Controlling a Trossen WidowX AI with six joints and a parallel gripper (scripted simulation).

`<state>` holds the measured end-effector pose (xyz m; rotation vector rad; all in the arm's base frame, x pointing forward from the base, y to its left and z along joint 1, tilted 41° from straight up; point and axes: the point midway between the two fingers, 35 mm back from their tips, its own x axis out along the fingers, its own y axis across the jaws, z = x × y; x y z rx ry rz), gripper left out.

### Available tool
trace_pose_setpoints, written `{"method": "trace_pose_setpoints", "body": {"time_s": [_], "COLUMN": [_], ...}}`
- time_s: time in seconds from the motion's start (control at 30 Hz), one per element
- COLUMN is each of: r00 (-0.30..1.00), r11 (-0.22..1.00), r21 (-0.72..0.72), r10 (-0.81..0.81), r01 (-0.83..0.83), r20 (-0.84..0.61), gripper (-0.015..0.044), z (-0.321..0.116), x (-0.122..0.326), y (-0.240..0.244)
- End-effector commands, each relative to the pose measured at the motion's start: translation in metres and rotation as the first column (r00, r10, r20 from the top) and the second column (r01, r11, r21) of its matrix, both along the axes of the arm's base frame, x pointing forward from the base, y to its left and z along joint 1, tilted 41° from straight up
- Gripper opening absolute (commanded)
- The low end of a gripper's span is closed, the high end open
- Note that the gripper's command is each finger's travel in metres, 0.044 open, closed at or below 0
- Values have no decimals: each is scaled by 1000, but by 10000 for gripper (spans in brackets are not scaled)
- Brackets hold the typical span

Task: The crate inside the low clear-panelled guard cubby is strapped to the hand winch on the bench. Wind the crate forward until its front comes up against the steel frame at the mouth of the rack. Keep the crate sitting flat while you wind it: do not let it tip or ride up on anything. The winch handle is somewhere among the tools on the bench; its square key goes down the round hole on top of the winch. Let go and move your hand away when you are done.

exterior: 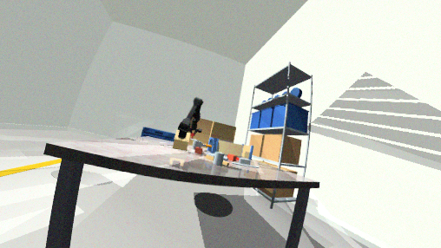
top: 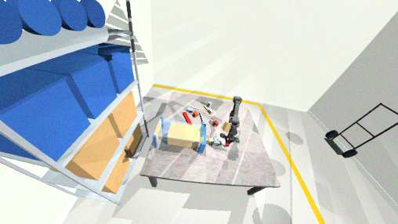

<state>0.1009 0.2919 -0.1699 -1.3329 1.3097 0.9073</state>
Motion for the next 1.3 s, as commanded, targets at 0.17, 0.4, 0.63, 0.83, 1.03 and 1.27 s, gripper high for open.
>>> {"method": "trace_pose_setpoints", "body": {"time_s": [0.17,0.4,0.63,0.83,1.03,1.27], "r00": [1000,1000,1000,1000,1000,1000], "r11": [1000,1000,1000,1000,1000,1000], "r21": [-20,-21,-21,-22,-23,-24], "r10": [-2,-2,-2,-2,-2,-2], "r01": [1,1,1,1,1,1], "r20": [-19,-20,-20,-20,-21,-21], "gripper": [0,0,0,0,0,0], "z": [8,14,20,26,32,39], "x": [-16,-22,-26,-29,-31,-32], "y": [-16,-24,-33,-41,-49,-57]}}
